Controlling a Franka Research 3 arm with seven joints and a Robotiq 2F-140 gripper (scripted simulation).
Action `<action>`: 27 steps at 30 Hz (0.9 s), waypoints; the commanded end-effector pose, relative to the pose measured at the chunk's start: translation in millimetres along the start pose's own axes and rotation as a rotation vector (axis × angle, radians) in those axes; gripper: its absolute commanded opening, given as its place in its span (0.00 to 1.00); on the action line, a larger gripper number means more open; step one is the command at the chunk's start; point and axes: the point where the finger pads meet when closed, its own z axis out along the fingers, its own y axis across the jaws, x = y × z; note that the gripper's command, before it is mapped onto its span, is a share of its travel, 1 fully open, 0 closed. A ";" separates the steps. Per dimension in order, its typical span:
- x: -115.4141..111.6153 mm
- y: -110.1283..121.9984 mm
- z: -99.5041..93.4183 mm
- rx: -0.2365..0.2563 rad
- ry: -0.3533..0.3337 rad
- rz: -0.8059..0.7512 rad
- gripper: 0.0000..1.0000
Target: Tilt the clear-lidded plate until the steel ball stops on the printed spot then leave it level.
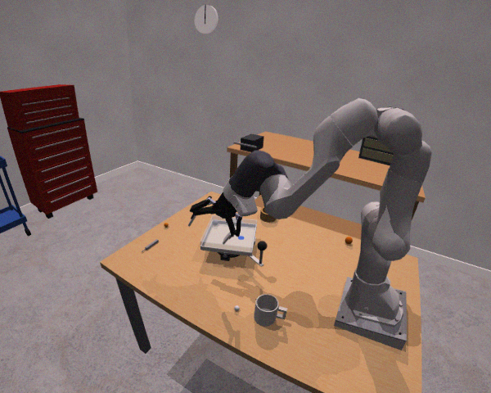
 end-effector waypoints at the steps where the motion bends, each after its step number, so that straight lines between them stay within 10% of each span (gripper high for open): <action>1: 0.0 0.1 -0.1 0.000 0.000 0.000 1.00; 18: -0.4 -1.0 -0.5 0.003 0.000 0.005 1.00; 22: -16.9 -75.4 -31.5 0.193 0.007 0.273 1.00; 27: -24.7 -106.3 -45.5 0.303 0.008 0.429 1.00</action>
